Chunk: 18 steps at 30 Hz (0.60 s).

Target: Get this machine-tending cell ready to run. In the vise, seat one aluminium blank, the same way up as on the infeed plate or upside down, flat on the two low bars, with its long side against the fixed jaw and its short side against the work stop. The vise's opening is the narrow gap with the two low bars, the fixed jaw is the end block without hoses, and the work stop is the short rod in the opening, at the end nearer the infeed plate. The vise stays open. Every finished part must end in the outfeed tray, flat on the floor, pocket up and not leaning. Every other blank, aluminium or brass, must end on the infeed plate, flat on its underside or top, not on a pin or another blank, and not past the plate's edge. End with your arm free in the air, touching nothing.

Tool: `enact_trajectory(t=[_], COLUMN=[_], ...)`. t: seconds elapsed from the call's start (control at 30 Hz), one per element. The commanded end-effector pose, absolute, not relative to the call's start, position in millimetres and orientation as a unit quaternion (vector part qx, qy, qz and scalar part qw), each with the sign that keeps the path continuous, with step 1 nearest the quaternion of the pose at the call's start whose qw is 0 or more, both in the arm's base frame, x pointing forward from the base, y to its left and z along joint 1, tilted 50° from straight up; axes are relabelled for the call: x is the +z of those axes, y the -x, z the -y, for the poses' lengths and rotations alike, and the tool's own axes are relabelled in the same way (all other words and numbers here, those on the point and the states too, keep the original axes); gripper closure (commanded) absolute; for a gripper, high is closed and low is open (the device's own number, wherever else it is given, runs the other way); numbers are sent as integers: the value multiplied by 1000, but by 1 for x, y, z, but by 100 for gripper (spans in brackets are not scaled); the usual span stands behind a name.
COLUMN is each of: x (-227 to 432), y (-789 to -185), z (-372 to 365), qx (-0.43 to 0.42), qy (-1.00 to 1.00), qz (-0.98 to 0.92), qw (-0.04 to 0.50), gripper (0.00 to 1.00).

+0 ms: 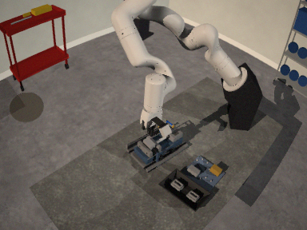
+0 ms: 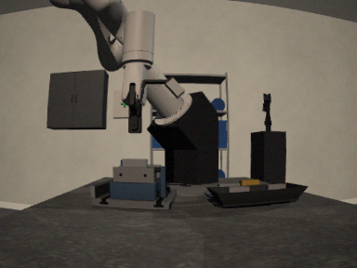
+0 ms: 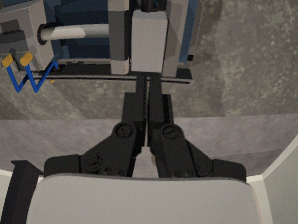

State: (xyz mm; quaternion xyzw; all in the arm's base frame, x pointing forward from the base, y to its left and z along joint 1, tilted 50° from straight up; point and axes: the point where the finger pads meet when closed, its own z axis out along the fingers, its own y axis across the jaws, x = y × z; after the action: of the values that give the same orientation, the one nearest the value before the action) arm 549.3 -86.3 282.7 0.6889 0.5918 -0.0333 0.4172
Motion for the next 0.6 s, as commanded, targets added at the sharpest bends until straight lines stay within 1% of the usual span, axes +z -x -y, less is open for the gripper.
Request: enact_trajectory(t=[0.0,0.57], x=[283,283], y=[-550,-550], z=[86,86], qx=[-33,-33], qy=[-689,-689], qz=[-592,-592], qw=[417,417], gripper=[100,100])
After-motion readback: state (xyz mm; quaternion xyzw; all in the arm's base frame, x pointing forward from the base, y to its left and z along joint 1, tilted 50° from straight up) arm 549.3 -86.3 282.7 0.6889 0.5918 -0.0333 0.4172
